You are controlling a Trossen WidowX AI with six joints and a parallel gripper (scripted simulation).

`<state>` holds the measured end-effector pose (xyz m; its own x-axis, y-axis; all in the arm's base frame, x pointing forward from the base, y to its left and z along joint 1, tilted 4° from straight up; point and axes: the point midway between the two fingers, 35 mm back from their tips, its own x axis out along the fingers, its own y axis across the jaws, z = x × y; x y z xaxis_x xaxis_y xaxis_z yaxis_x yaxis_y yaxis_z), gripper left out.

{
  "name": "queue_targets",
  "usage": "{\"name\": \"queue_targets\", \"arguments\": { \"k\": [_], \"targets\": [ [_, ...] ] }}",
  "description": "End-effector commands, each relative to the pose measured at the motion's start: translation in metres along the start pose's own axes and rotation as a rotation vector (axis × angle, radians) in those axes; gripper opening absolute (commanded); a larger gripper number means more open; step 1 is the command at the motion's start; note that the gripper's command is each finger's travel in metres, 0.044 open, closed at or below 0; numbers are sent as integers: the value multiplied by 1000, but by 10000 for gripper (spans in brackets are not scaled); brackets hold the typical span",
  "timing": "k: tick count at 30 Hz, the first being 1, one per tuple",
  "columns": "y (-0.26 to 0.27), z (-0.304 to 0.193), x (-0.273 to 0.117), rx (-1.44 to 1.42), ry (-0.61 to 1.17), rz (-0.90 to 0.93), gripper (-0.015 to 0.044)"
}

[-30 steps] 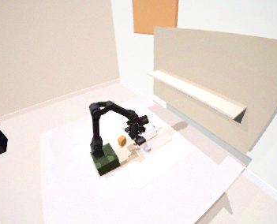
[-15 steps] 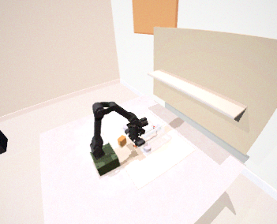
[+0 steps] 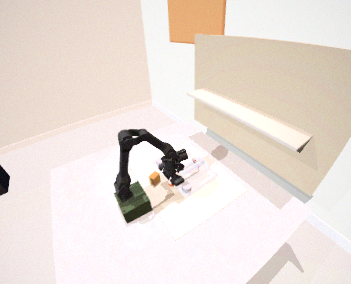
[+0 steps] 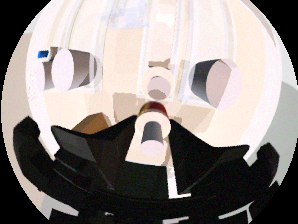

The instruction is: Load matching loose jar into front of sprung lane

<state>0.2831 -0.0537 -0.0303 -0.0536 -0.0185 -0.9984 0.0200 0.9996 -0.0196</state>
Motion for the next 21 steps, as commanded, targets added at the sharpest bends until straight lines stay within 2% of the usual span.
{"name": "queue_targets", "arguments": {
  "k": [1,21],
  "targets": [
    [0,4,-1,4,-8,4,0],
    [0,12,-1,4,-9,4,0]
  ]
}}
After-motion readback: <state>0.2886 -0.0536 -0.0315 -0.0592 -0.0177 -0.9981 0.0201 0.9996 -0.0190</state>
